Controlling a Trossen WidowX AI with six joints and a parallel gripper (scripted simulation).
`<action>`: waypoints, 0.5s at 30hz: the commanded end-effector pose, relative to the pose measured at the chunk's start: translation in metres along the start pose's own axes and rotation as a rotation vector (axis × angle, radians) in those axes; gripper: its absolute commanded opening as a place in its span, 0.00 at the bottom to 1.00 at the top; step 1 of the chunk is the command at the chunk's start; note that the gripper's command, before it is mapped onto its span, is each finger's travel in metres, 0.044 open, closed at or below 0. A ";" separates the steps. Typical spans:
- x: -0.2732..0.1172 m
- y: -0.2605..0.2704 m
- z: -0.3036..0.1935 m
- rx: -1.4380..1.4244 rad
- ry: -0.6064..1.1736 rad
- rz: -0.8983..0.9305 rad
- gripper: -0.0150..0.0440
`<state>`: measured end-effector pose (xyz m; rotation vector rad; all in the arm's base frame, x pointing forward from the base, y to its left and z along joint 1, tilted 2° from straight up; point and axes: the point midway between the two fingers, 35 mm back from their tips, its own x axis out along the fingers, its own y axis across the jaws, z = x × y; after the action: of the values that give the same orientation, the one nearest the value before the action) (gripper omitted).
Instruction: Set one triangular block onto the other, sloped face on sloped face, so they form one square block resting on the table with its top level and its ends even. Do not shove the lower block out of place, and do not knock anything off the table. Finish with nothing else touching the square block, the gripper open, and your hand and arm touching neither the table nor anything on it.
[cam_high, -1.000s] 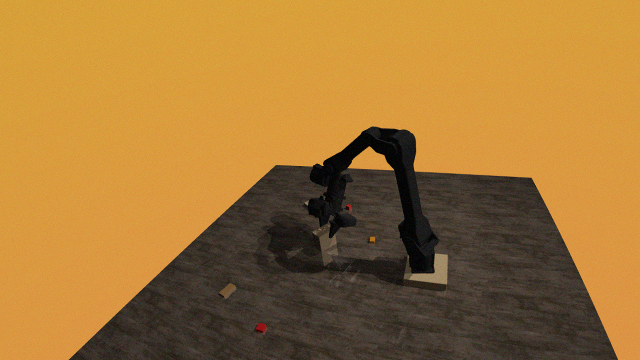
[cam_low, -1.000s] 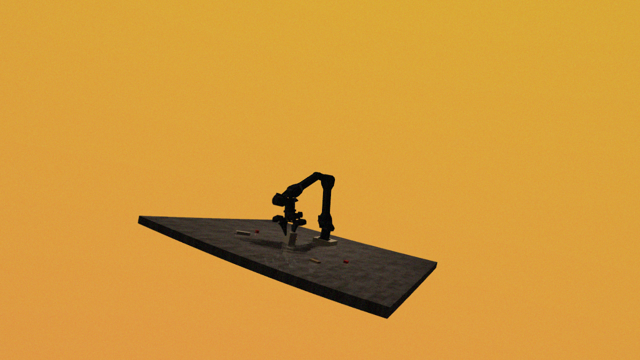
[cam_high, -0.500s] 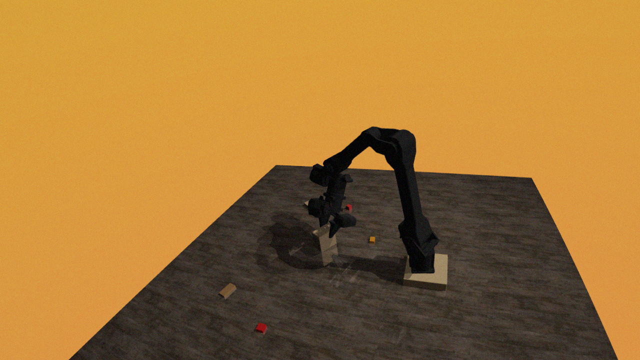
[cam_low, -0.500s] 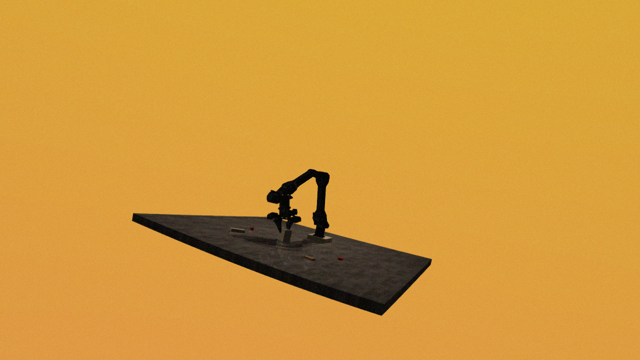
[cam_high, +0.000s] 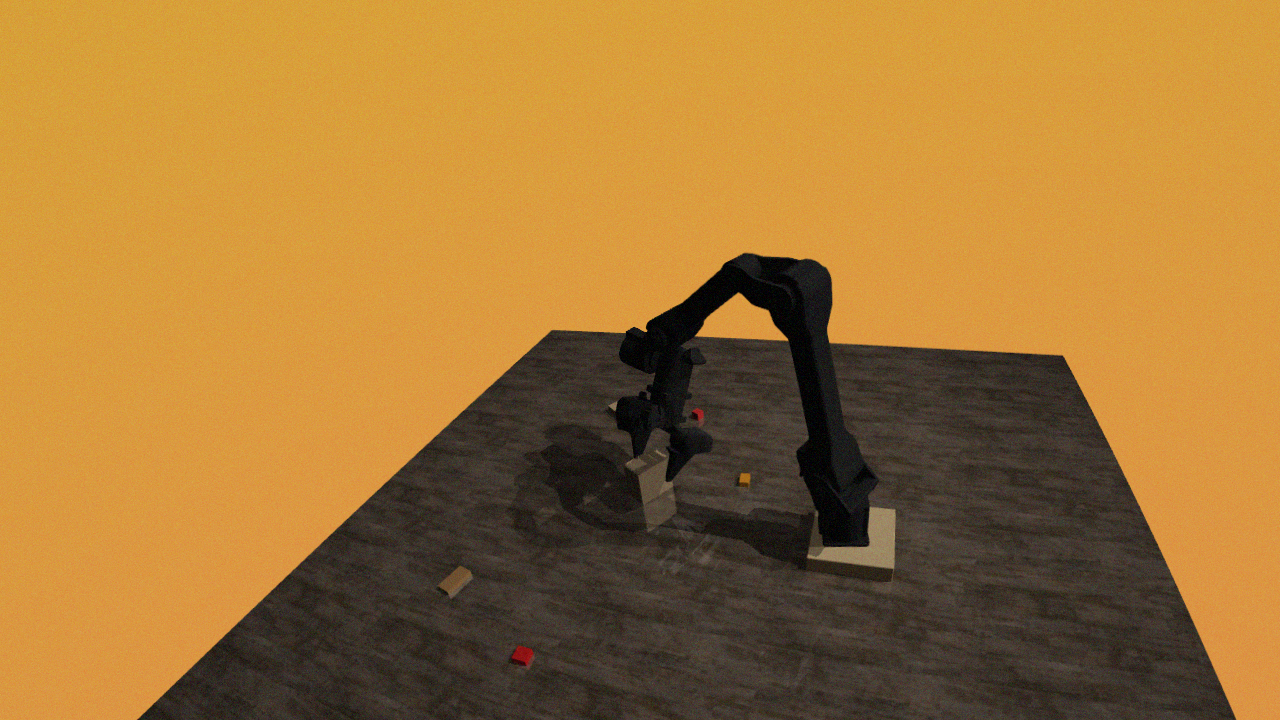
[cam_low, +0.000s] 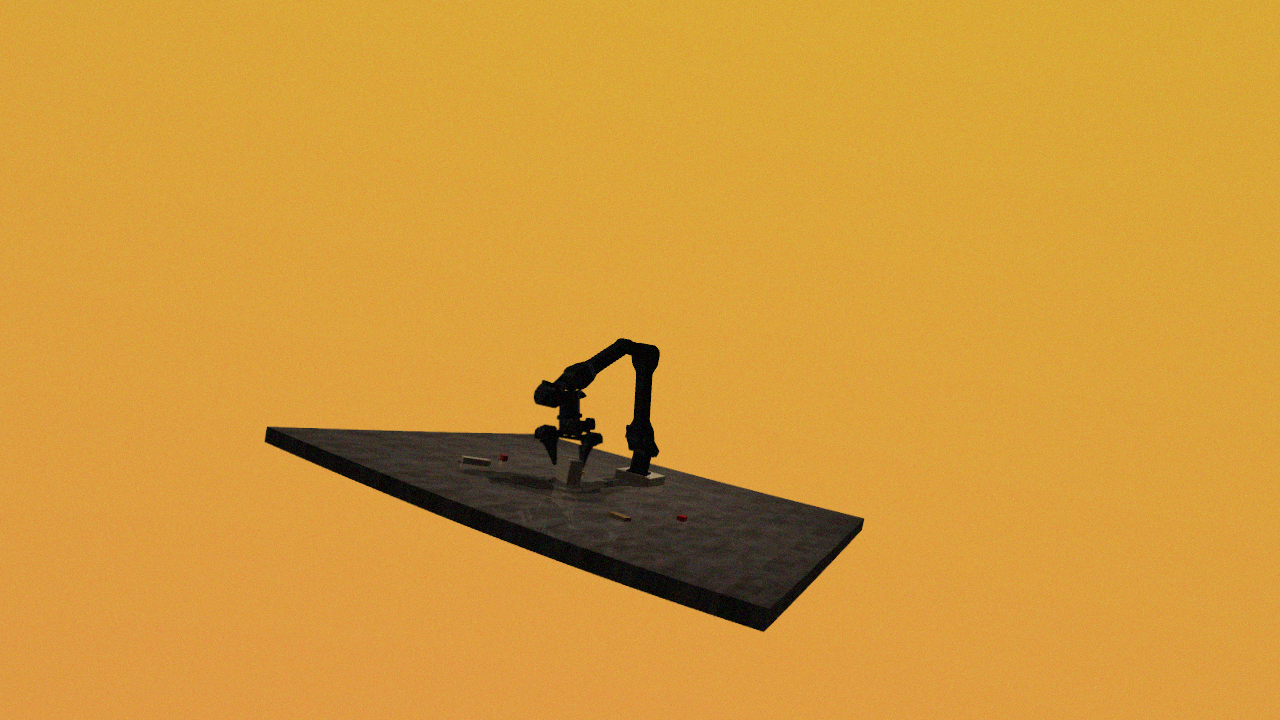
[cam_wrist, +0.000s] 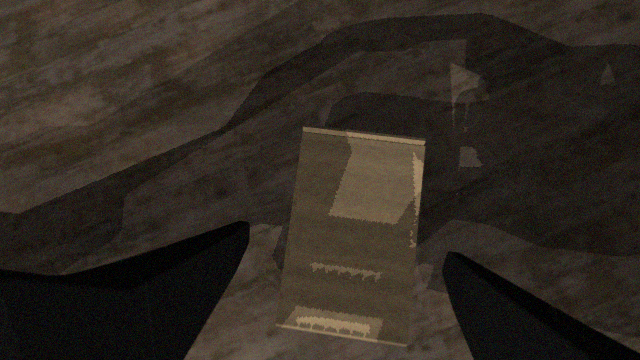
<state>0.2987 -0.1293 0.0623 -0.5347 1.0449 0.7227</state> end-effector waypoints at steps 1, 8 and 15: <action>0.000 0.000 0.000 -0.001 0.000 0.000 1.00; -0.019 -0.003 0.000 -0.001 0.002 0.000 1.00; -0.110 0.000 0.000 0.000 0.005 0.000 1.00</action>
<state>0.2794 -0.1506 0.1168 -0.5202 1.0631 0.7303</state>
